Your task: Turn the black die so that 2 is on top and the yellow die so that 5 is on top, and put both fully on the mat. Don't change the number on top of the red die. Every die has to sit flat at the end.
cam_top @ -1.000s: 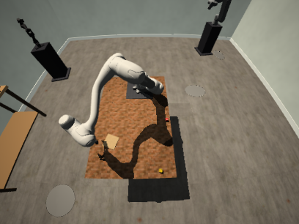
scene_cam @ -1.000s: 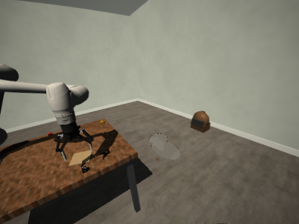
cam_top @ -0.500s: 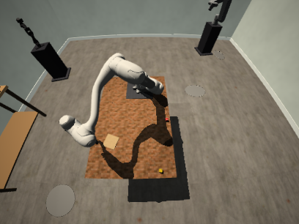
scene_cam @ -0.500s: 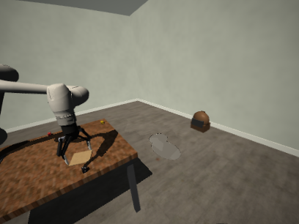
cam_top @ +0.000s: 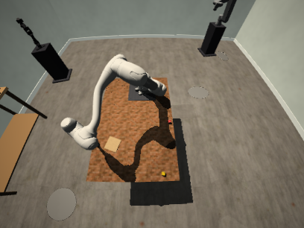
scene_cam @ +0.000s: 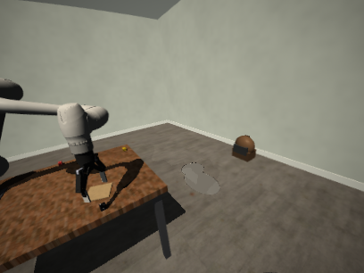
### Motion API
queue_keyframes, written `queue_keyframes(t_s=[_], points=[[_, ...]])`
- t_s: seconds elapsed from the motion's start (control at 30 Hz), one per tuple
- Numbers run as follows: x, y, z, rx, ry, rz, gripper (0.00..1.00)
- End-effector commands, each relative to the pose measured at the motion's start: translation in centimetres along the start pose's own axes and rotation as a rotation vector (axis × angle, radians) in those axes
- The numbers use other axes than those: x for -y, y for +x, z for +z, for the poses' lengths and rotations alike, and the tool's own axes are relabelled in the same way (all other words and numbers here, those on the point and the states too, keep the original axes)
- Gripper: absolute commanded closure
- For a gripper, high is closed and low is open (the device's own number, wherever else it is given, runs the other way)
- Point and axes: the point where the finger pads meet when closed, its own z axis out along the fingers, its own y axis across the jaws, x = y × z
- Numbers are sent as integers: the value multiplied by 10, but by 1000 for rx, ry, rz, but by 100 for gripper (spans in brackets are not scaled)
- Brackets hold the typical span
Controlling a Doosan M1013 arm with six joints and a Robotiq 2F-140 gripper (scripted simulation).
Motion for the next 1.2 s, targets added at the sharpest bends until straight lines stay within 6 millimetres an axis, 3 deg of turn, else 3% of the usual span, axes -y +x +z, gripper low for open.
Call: queue_keyframes(t_s=[0.0, 0.43, 0.87, 0.9, 1.17], points=[[0, 0, 1, 0, -7, -116, 0], [0, 0, 6, 2, -7, -581, 0], [0, 0, 7, 2, -7, -721, 0], [0, 0, 7, 2, -7, -721, 65], [0, 0, 7, 2, -7, -721, 65]])
